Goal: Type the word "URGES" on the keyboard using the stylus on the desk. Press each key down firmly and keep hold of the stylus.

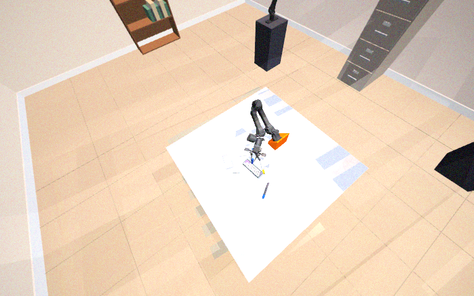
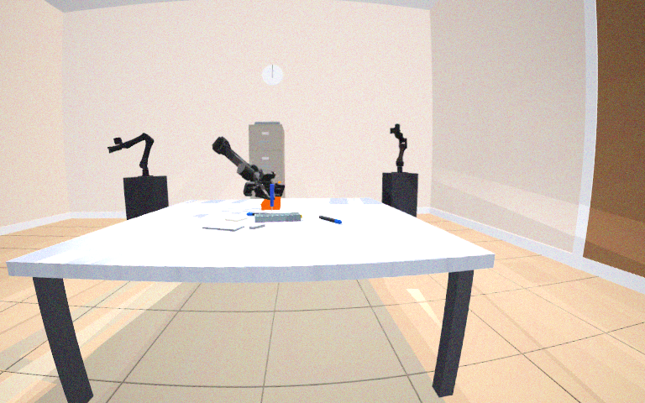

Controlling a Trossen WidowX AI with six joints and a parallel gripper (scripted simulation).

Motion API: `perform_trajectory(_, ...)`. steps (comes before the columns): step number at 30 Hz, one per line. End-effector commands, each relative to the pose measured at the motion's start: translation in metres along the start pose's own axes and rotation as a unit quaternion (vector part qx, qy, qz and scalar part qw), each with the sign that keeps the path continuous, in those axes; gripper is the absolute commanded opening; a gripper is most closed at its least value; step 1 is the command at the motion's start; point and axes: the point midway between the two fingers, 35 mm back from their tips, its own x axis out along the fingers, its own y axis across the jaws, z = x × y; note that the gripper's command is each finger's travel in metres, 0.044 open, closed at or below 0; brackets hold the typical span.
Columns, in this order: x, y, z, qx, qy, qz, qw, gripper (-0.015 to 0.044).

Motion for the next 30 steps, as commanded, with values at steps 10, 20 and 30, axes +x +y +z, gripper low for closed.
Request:
perform_trajectory(10,0.002,-0.002,-0.001,-0.002,-0.002,0.000,1.000,0.0081)
perform_trajectory(20,0.004,-0.002,-0.007,-0.002,-0.002,0.000,1.000,0.0081)
perform_trajectory(30,0.006,-0.001,-0.011,-0.002,-0.002,0.000,1.000,0.0081)
